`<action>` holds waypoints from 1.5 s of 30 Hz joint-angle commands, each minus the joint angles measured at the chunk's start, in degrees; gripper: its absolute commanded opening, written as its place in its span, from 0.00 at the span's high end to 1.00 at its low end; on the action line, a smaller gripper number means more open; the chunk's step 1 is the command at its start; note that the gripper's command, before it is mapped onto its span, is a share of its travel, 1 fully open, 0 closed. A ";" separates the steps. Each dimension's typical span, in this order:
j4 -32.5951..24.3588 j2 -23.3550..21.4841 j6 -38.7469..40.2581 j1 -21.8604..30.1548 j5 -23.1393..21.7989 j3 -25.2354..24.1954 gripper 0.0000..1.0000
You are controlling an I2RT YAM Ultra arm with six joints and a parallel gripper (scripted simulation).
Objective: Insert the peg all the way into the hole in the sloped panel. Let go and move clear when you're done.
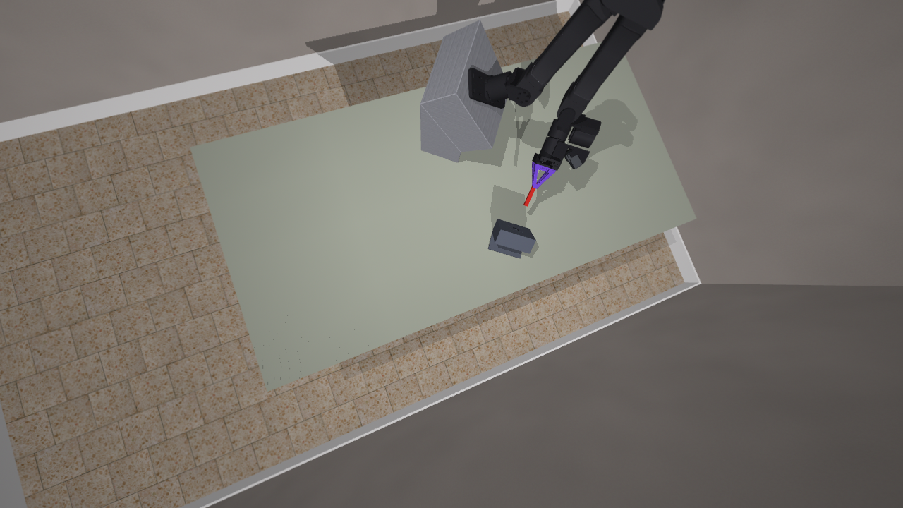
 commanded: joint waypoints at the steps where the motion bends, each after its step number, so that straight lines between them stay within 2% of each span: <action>1: 0.28 -0.16 2.57 -0.11 1.19 0.08 1.00; 45: 0.97 0.97 25.44 -0.95 0.57 0.45 1.00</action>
